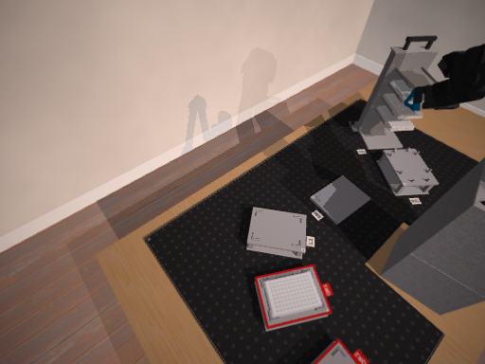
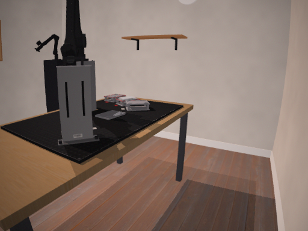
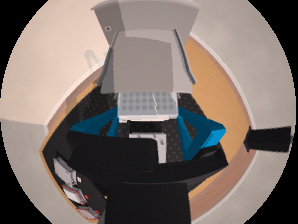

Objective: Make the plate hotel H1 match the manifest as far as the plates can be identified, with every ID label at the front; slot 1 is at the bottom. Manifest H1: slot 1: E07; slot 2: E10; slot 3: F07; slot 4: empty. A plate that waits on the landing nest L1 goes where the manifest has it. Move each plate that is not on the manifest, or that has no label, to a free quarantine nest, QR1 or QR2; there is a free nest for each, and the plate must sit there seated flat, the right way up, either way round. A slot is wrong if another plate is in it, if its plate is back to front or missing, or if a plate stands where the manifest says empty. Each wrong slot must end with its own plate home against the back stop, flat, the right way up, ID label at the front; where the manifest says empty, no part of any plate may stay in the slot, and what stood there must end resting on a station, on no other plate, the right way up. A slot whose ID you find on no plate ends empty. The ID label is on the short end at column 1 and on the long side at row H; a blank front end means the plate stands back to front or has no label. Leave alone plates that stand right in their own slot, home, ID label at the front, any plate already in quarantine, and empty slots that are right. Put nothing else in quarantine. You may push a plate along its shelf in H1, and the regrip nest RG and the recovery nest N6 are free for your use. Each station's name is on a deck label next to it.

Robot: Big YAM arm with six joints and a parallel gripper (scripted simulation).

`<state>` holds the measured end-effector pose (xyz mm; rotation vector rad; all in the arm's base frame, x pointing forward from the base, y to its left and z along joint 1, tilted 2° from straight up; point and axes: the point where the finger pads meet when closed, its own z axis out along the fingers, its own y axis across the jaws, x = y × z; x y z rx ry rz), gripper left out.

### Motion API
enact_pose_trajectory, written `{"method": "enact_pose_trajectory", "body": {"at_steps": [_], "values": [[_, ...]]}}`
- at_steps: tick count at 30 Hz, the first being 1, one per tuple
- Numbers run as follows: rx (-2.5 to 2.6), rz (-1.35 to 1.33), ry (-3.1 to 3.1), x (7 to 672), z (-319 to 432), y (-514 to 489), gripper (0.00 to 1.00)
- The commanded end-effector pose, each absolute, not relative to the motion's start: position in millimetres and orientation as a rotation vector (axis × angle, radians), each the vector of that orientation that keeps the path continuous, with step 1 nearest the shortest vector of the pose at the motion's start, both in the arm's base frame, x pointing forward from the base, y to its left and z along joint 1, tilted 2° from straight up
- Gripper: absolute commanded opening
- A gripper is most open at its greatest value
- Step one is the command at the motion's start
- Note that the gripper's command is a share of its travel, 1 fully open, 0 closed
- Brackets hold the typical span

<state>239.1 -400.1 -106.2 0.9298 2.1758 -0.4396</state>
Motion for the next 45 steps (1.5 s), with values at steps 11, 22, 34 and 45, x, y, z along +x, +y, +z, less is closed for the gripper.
{"method": "enact_pose_trajectory", "body": {"at_steps": [11,22,34,45], "values": [[0.906,-0.477,2.142,227,-91,-396,0.86],[0.907,-0.475,2.145,219,-93,-386,0.86],[0.907,-0.475,2.146,210,-94,-376,0.86],[0.911,-0.47,2.152,199,-97,-364,0.86]]}}
